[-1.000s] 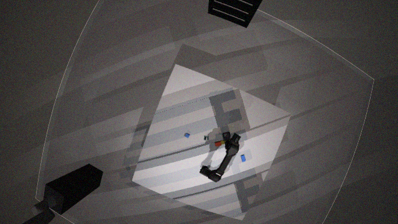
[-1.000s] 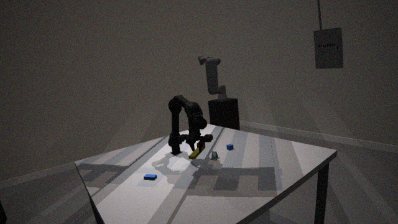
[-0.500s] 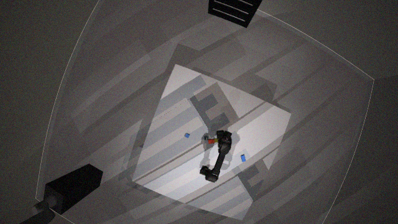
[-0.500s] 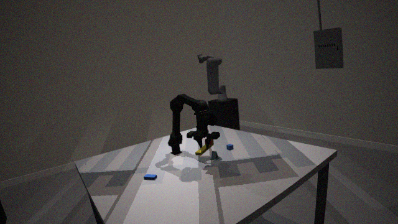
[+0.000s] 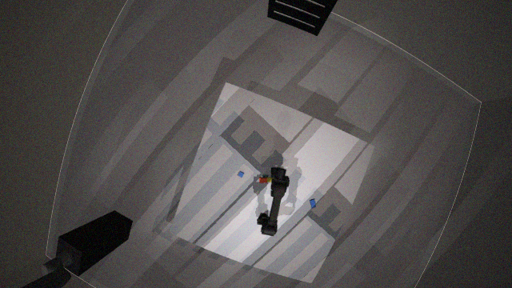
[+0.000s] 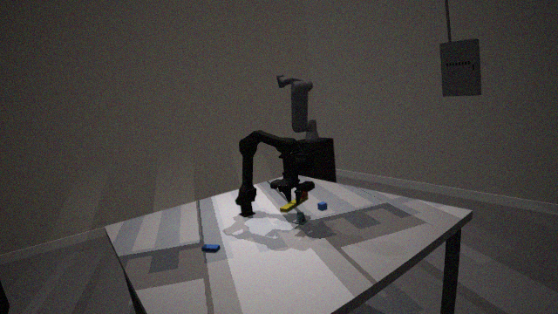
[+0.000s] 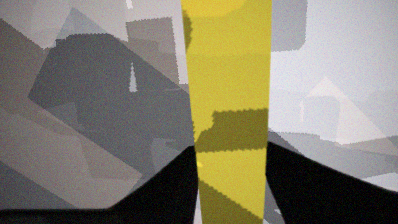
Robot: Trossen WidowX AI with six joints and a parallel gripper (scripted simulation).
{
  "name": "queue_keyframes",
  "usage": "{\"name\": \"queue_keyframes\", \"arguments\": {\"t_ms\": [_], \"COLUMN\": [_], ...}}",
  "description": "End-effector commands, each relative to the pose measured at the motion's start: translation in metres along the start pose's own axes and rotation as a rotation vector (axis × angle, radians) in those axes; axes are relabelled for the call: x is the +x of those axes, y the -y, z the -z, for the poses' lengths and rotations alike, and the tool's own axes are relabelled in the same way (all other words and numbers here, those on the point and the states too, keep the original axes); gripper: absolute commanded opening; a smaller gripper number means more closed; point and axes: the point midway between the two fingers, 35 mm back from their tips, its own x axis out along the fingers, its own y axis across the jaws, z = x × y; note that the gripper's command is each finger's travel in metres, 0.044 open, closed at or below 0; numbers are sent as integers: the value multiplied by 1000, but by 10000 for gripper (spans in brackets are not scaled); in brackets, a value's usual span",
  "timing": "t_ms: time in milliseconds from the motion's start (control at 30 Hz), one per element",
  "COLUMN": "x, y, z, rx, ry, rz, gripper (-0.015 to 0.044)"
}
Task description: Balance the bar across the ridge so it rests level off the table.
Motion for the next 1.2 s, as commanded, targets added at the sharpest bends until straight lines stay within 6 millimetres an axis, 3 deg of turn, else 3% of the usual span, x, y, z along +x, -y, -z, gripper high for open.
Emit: {"name": "queue_keyframes", "arguments": {"t_ms": [0, 133, 1167], "x": [-2, -2, 42], "y": [1, 4, 6], "z": [14, 26, 27], "rx": [32, 57, 59], "ry": [-3, -5, -5], "rz": [-7, -7, -7], "gripper": [0, 0, 0]}}
